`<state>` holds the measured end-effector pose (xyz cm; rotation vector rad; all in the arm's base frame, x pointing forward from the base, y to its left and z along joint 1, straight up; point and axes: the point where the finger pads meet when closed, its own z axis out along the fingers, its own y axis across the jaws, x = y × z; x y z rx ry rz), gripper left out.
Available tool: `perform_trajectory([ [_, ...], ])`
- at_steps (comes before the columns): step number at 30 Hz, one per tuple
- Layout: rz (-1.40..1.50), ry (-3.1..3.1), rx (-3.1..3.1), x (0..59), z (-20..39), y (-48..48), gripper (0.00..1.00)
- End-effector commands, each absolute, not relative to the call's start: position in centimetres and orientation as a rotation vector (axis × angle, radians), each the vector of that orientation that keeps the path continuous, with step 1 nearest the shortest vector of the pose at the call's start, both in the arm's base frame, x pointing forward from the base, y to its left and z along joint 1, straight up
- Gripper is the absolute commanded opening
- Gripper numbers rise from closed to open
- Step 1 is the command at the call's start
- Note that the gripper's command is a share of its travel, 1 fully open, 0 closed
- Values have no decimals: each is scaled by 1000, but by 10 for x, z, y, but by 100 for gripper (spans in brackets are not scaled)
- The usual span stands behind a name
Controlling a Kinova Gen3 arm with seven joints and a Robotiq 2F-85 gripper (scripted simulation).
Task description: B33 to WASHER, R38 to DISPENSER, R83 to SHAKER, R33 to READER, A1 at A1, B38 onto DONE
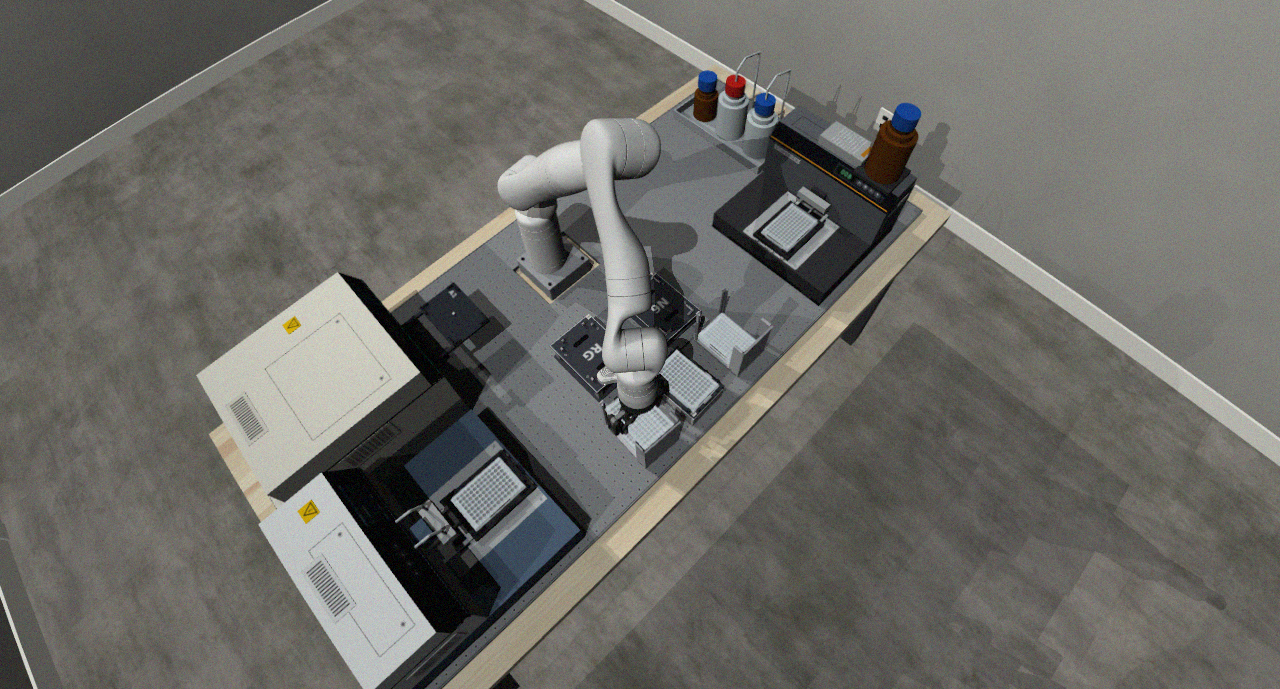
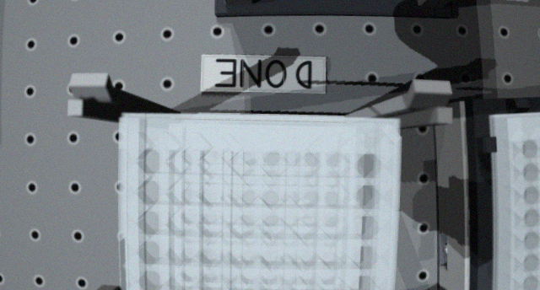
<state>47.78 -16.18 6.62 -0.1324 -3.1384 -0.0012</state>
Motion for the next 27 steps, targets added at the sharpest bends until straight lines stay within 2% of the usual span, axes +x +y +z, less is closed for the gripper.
perform_trajectory([
  [1,-1,-3141,-133,478,66,-162,94],
  [27,-1,-3141,-133,478,50,-162,94],
])
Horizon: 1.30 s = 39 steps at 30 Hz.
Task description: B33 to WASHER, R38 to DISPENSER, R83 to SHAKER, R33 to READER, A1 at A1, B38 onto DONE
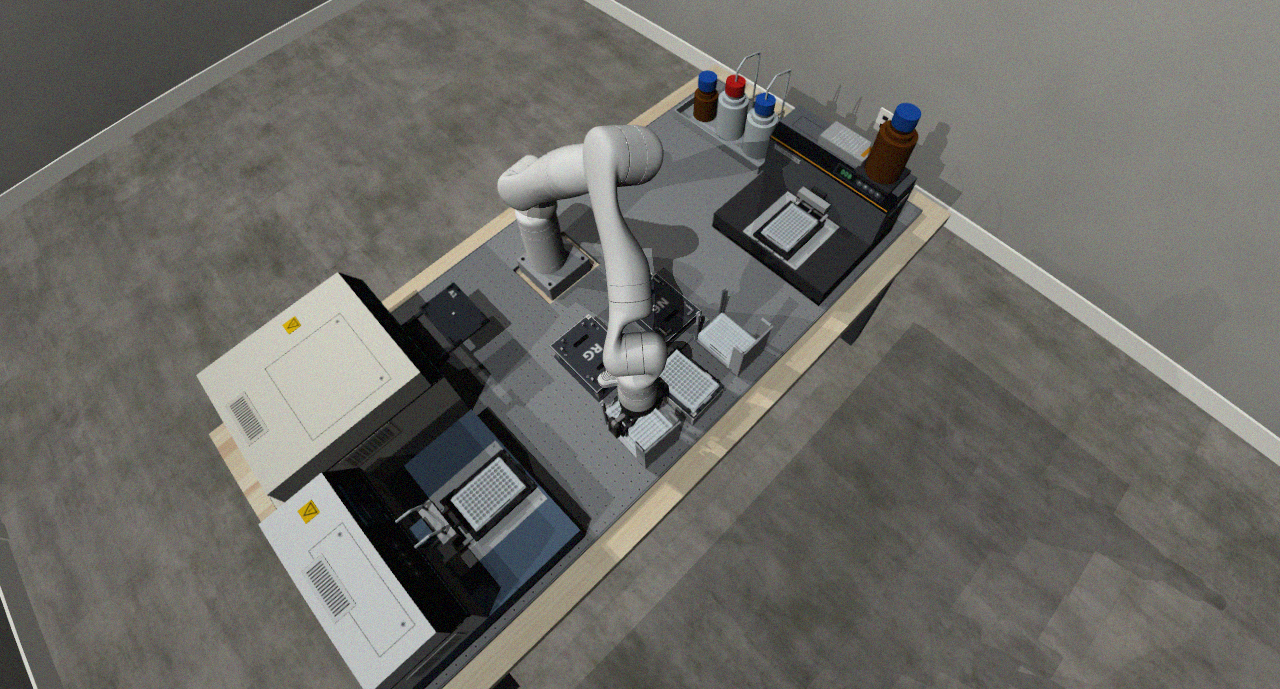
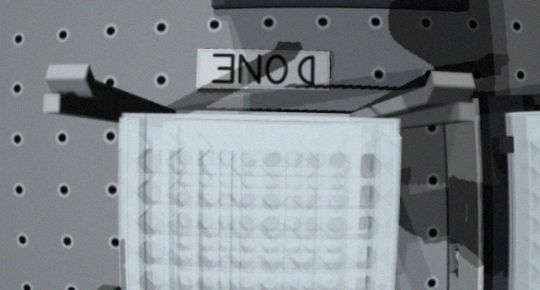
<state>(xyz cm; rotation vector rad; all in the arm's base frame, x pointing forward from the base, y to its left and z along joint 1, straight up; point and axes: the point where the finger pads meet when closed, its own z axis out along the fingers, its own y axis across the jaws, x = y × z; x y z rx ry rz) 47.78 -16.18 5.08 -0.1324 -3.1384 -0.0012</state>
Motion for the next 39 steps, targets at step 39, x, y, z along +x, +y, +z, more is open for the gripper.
perform_trajectory([
  [39,-1,-3141,-133,478,27,-162,94],
])
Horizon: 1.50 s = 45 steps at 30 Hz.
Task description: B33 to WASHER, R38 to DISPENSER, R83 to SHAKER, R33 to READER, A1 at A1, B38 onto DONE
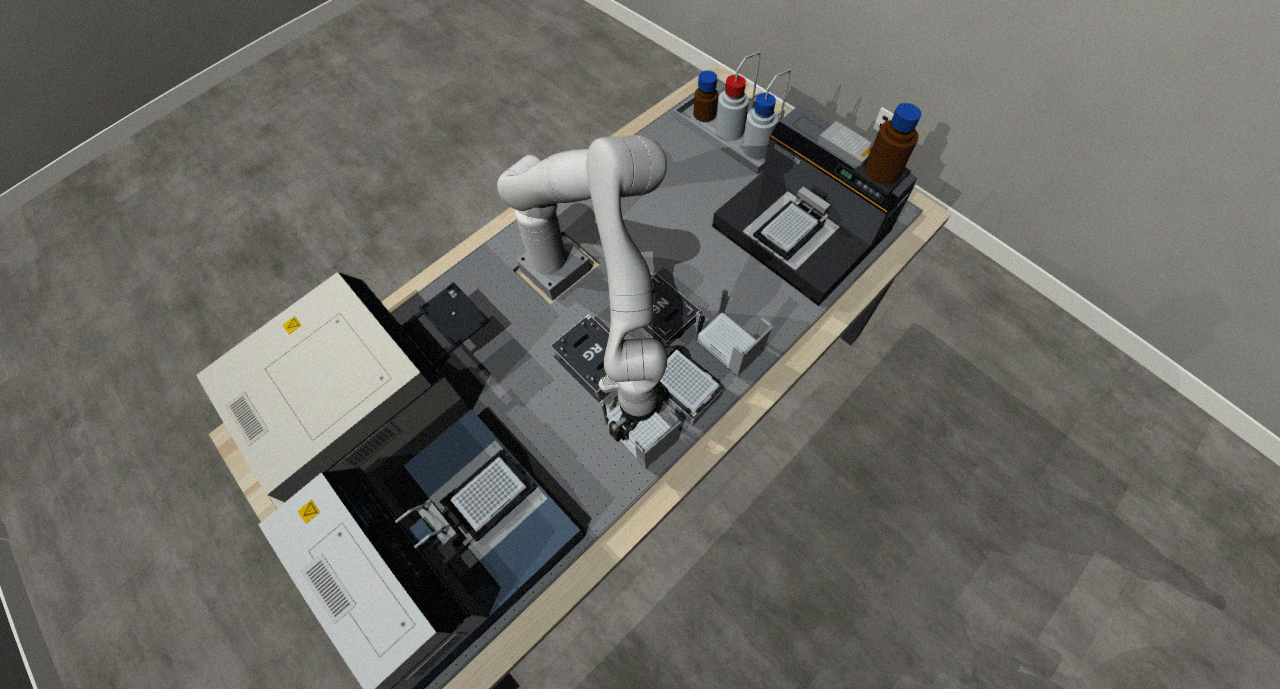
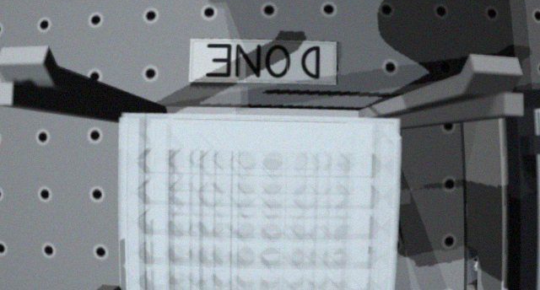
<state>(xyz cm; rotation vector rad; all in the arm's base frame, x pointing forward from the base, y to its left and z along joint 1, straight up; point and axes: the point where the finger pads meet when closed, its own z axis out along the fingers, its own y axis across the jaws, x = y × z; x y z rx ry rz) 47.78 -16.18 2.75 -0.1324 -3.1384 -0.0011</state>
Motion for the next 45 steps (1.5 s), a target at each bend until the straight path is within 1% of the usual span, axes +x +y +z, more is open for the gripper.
perform_trajectory([
  [1,-1,-3141,-133,478,26,-162,94],
  [45,-1,-3141,-133,478,10,-162,94],
])
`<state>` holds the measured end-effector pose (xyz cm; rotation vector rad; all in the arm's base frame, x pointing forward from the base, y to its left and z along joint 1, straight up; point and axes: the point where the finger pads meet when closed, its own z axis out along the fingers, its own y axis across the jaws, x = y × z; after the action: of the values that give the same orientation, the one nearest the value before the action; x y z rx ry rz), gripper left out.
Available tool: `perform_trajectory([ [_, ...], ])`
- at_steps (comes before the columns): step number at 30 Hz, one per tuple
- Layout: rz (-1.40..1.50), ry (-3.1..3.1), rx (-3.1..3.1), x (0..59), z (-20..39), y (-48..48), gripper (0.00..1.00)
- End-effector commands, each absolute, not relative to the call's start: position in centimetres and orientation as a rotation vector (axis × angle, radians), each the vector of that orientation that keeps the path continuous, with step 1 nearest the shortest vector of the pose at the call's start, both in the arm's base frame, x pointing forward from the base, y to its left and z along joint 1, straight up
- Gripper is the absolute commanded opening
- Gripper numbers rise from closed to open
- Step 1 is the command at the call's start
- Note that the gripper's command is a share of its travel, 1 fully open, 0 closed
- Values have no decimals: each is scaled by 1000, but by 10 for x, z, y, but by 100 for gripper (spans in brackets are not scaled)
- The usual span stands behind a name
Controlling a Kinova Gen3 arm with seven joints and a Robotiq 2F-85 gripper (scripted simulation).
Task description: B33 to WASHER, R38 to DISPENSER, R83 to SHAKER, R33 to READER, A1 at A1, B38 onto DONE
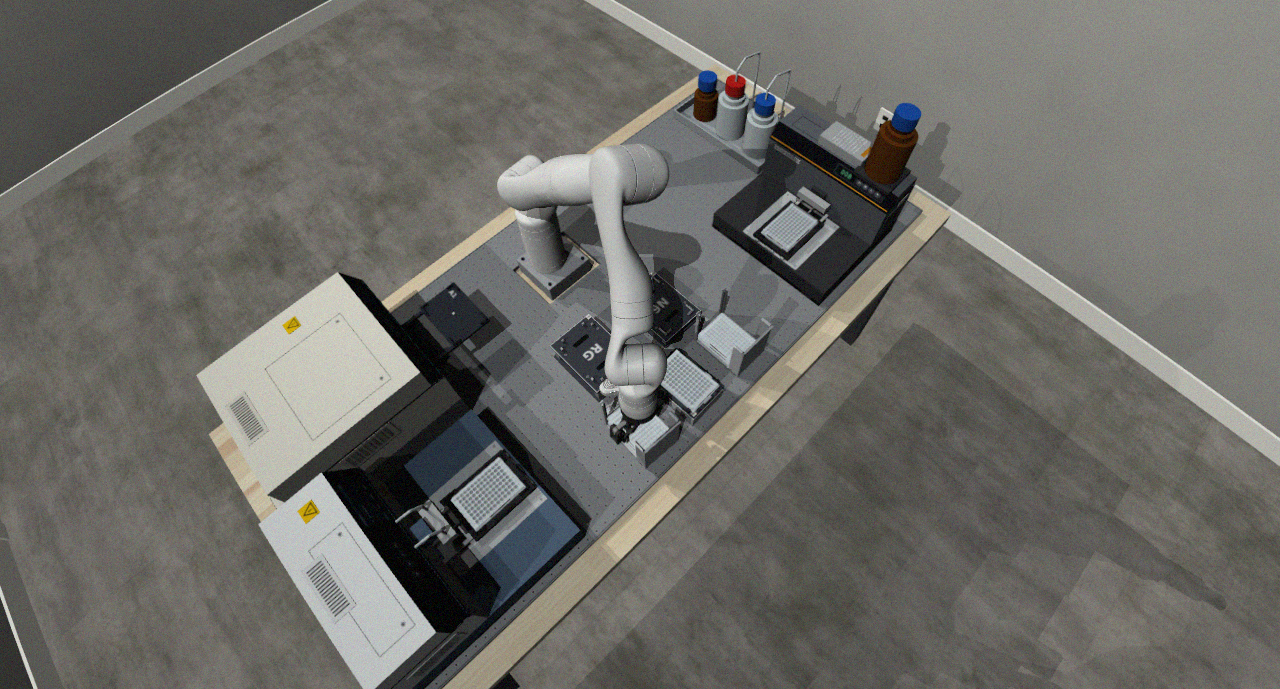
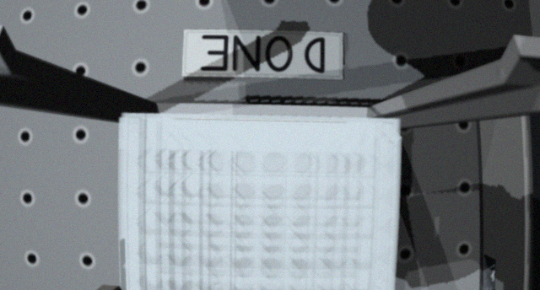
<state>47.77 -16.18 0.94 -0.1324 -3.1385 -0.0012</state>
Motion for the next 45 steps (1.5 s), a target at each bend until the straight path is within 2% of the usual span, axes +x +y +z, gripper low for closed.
perform_trajectory([
  [1,-1,-3141,-133,478,10,-162,94],
  [45,-1,-3141,-133,479,2,-162,94],
])
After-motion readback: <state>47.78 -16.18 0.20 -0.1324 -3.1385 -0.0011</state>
